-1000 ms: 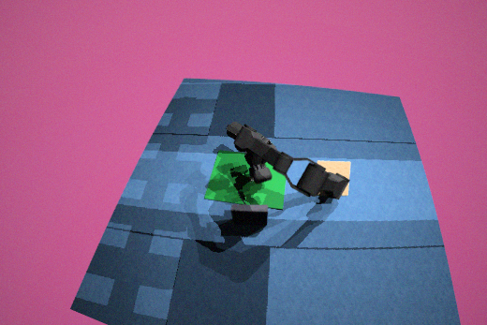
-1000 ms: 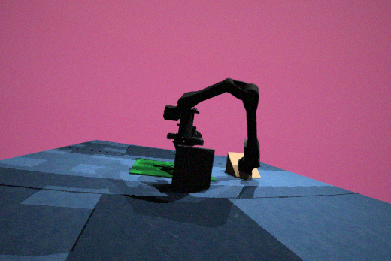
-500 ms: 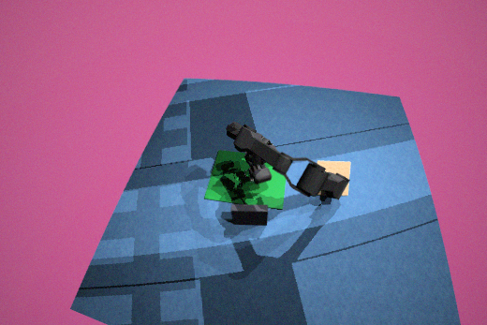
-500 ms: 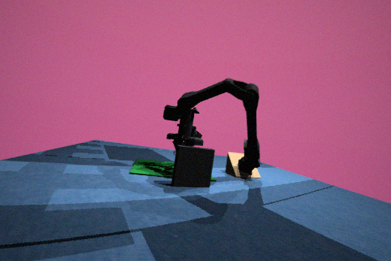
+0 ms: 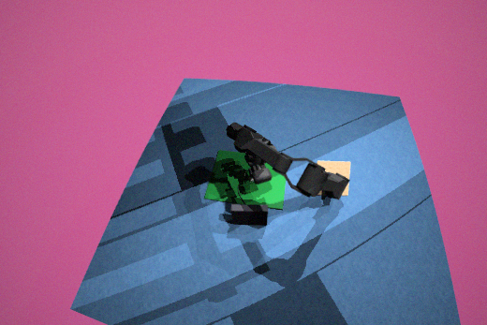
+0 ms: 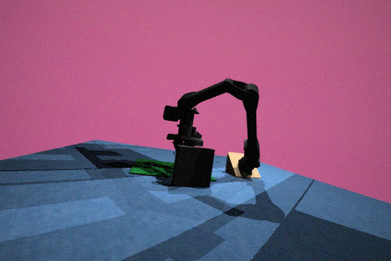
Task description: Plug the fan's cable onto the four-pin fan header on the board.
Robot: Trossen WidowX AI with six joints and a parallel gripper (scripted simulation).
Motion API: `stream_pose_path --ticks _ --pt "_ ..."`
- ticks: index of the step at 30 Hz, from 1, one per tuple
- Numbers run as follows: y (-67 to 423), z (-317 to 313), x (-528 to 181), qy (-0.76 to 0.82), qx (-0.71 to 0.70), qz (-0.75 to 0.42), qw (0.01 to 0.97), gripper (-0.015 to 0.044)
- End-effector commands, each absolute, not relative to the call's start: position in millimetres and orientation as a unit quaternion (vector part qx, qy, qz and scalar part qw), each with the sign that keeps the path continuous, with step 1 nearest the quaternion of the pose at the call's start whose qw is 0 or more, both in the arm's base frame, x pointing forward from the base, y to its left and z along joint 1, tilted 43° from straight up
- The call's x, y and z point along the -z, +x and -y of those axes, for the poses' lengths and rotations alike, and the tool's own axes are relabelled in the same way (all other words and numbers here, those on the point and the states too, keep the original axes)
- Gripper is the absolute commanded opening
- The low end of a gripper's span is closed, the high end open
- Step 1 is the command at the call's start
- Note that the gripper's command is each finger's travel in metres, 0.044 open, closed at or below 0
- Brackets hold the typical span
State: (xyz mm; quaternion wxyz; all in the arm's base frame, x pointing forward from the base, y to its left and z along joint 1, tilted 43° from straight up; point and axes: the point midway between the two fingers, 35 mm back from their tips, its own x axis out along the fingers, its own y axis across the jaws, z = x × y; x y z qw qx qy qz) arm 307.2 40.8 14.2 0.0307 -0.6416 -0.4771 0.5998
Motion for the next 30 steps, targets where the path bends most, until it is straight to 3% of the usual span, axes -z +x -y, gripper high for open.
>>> stream_pose_path --ticks 1,30 --pt "306.9 -41.9 -13.1 -0.642 -0.6 0.477 0.034 0.0" --pt "306.4 -44.4 -10.4 -0.642 -0.6 0.477 0.034 0.0"
